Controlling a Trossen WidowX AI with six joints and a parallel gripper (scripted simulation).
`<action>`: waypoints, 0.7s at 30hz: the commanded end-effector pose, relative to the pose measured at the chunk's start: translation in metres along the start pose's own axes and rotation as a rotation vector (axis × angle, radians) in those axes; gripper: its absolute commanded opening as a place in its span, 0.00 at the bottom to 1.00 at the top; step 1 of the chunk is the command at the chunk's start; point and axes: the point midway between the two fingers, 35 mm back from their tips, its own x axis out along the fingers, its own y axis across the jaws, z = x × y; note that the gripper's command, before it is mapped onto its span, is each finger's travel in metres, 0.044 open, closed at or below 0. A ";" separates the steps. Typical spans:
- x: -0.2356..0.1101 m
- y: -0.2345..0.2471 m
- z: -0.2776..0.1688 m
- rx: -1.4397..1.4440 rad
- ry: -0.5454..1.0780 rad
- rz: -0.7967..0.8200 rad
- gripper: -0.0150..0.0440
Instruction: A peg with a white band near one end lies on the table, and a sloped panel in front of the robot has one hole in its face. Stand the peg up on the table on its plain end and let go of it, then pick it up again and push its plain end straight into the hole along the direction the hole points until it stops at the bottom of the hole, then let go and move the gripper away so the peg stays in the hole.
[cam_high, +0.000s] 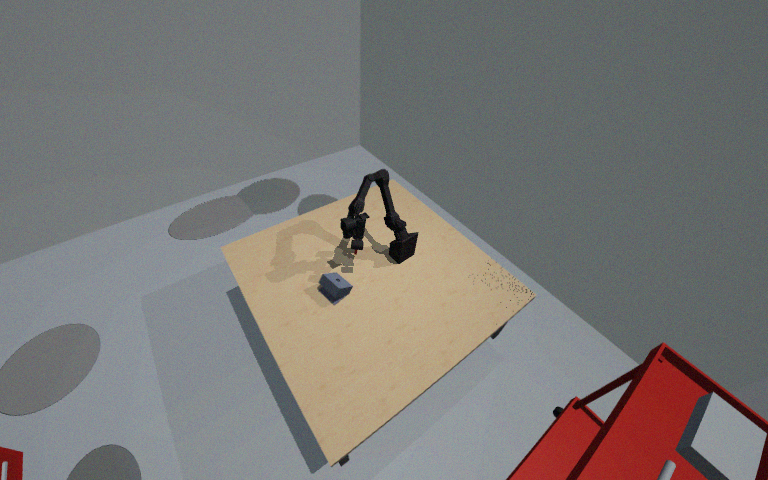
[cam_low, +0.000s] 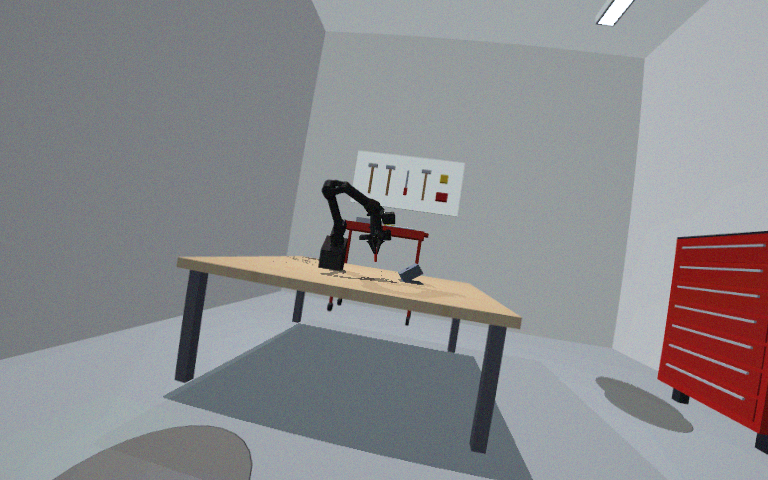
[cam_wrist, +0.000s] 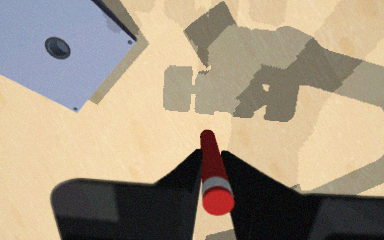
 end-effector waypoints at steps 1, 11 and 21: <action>0.001 0.008 0.001 0.017 -0.016 0.021 0.25; -0.001 0.026 0.006 0.053 -0.066 0.076 0.25; -0.003 0.044 0.011 0.090 -0.113 0.133 0.25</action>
